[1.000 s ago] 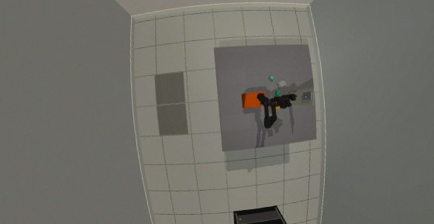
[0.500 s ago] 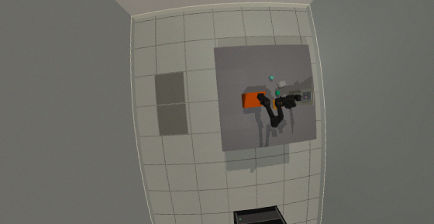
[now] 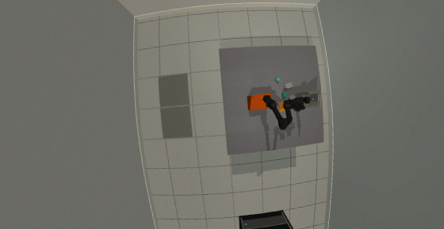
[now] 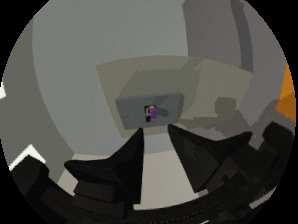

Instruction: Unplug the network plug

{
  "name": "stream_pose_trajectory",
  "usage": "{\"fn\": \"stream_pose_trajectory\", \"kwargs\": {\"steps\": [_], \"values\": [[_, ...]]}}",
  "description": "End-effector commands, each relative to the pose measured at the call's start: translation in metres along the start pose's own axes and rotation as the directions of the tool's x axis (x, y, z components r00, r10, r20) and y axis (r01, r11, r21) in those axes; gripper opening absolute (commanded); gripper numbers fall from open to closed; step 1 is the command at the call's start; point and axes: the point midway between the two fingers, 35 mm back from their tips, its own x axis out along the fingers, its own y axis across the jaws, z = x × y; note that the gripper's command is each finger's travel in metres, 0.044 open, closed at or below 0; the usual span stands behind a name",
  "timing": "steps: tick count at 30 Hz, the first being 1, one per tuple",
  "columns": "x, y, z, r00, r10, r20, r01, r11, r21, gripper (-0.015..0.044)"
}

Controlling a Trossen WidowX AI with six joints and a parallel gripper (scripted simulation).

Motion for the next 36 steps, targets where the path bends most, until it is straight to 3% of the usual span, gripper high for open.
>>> {"fn": "stream_pose_trajectory", "kwargs": {"steps": [1, 27, 36], "values": [[0.006, 0.0, 0.001, 1.0, 0.002, -0.002, -0.002, 1.0, -0.001, 0.0156], [0.042, 0.0, 0.011, 1.0, 0.003, -0.001, -0.003, 1.0, -0.001, 0.0156], [0.042, 0.0, 0.011, 1.0, 0.003, -0.001, -0.003, 1.0, -0.001, 0.0076]]}}
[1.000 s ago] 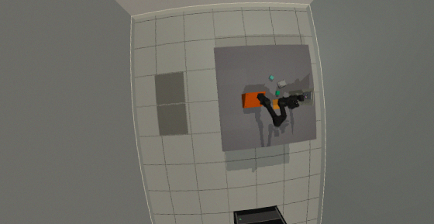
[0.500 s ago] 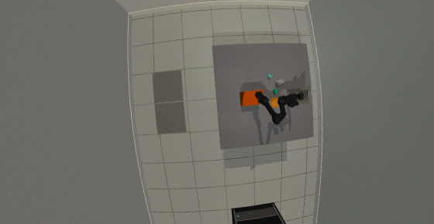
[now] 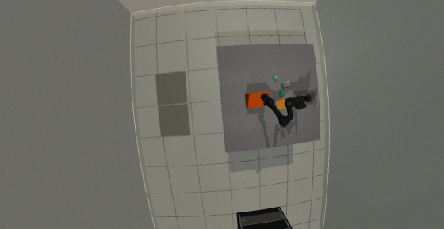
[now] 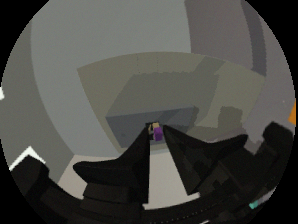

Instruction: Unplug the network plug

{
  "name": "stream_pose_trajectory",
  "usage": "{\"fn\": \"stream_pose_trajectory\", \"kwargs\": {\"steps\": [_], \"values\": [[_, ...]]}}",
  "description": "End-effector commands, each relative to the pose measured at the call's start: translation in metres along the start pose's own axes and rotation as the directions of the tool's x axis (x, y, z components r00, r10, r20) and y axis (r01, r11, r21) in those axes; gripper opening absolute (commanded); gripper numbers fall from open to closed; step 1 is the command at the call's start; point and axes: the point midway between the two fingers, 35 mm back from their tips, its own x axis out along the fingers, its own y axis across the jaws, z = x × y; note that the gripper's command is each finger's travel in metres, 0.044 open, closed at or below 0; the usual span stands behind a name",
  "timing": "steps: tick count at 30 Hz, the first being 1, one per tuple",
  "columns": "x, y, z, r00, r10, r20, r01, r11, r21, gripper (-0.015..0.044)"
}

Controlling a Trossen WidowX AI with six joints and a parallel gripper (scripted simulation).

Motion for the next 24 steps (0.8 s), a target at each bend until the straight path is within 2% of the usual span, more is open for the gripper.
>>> {"fn": "stream_pose_trajectory", "kwargs": {"steps": [1, 12, 24], "values": [[0.0003, 0.0001, -0.0004, 1.0, 0.001, -0.003, -0.001, 1.0, -0.004, 0.007], [0.0003, 0.0001, -0.0004, 1.0, 0.001, -0.003, -0.001, 1.0, -0.004, 0.0], [-0.0046, 0.0, -0.0017, 1.0, 0.001, -0.003, -0.001, 1.0, -0.004, 0.0]]}}
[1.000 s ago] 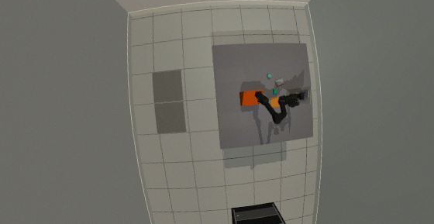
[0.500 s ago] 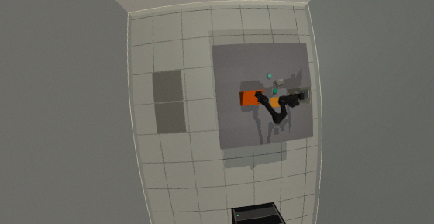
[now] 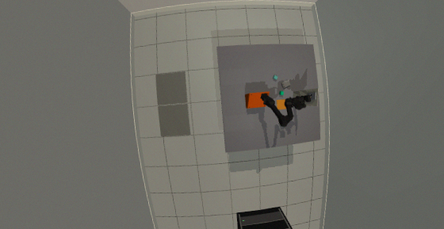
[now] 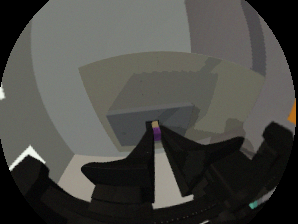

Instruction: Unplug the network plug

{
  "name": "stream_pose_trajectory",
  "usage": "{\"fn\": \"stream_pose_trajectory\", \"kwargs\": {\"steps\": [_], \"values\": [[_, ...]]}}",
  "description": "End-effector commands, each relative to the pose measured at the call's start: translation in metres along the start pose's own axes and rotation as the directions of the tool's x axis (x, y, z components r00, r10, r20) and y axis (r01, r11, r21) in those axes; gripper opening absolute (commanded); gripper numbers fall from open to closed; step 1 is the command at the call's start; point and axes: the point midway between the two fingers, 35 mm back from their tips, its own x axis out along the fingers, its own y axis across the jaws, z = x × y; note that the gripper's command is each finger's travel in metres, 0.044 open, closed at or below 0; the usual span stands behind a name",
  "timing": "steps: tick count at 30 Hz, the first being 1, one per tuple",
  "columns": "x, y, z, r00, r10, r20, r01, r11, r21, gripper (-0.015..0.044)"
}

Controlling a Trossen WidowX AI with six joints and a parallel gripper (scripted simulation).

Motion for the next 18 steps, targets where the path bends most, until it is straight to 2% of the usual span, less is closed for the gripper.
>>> {"fn": "stream_pose_trajectory", "kwargs": {"steps": [1, 18], "values": [[-0.0027, 0.0001, -0.0007, 1.0, -0.001, 0.001, 0.001, 1.0, -0.004, 0.0], [-0.0125, 0.0, -0.0036, 1.0, -0.001, 0.001, 0.001, 1.0, -0.004, 0.0]]}}
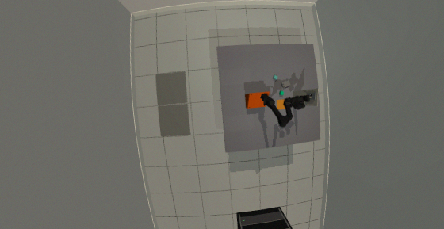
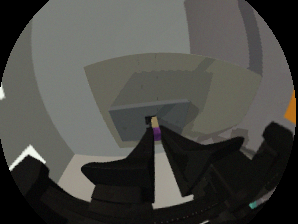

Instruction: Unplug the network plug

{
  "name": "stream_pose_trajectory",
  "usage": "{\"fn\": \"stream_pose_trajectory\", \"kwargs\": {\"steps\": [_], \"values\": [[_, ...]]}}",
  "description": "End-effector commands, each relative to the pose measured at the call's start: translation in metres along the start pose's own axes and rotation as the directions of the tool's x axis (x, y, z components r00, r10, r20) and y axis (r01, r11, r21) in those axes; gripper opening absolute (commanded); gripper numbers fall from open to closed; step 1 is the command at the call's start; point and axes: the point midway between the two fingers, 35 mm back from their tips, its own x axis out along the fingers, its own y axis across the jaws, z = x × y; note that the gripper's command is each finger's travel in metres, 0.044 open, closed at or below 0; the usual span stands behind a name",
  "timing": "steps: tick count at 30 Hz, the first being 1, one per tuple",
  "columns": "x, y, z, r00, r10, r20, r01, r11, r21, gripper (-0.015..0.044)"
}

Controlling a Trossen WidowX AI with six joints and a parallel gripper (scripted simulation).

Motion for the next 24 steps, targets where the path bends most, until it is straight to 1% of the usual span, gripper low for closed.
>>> {"fn": "stream_pose_trajectory", "kwargs": {"steps": [1, 24], "values": [[-0.003, 0.0, -0.001, 1.0, 0.0, 0.0, 0.0, 1.0, -0.003, 0.0], [-0.016, 0.0, -0.006, 1.0, -0.001, 0.0, 0.001, 1.0, -0.003, 0.0]]}}
